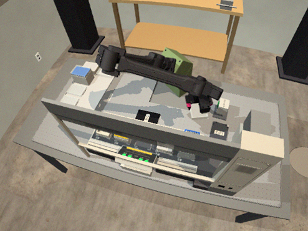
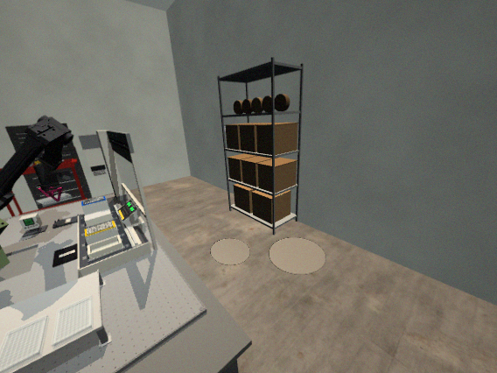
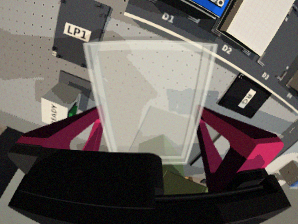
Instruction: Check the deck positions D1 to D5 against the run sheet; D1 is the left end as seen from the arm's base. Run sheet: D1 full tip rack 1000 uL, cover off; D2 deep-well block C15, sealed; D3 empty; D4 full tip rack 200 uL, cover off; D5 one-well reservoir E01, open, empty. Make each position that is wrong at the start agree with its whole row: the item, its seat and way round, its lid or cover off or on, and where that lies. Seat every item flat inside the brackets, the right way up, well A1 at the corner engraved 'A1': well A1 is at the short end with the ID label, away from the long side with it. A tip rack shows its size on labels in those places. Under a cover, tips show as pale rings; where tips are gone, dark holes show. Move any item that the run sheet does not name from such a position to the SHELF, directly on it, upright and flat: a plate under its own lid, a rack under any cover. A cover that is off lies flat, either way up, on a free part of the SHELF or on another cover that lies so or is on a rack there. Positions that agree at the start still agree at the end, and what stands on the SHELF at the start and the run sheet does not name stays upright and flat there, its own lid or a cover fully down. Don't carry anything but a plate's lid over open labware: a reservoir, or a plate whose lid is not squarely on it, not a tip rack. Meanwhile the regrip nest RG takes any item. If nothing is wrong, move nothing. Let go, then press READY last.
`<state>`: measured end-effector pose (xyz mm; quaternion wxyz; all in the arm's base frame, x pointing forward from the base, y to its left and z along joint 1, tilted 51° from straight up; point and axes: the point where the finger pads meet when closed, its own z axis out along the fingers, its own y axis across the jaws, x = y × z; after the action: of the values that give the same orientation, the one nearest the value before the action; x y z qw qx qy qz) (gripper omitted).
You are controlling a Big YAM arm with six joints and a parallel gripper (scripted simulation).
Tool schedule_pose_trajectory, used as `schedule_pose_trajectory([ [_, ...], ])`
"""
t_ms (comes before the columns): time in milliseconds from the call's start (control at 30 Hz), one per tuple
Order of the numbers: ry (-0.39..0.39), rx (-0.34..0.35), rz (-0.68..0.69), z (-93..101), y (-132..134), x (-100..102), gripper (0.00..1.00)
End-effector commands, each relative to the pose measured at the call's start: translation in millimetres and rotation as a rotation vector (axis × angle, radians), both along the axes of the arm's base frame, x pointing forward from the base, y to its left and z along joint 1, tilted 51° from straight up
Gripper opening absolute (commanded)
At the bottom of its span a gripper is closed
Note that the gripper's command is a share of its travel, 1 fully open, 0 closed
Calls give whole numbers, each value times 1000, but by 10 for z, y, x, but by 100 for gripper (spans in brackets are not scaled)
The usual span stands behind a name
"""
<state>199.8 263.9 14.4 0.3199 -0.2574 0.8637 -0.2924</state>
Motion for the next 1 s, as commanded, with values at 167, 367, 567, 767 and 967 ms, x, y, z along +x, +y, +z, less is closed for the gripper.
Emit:
schedule_pose_trajectory([
  [167,62,-123,129,49,101,36,0],
  [367,102,-207,204,49,102,36,0],
  [567,129,-263,254,49,102,36,0],
  [767,147,-301,288,50,106,32,0],
  [967,187,-385,362,49,103,36,0],
])
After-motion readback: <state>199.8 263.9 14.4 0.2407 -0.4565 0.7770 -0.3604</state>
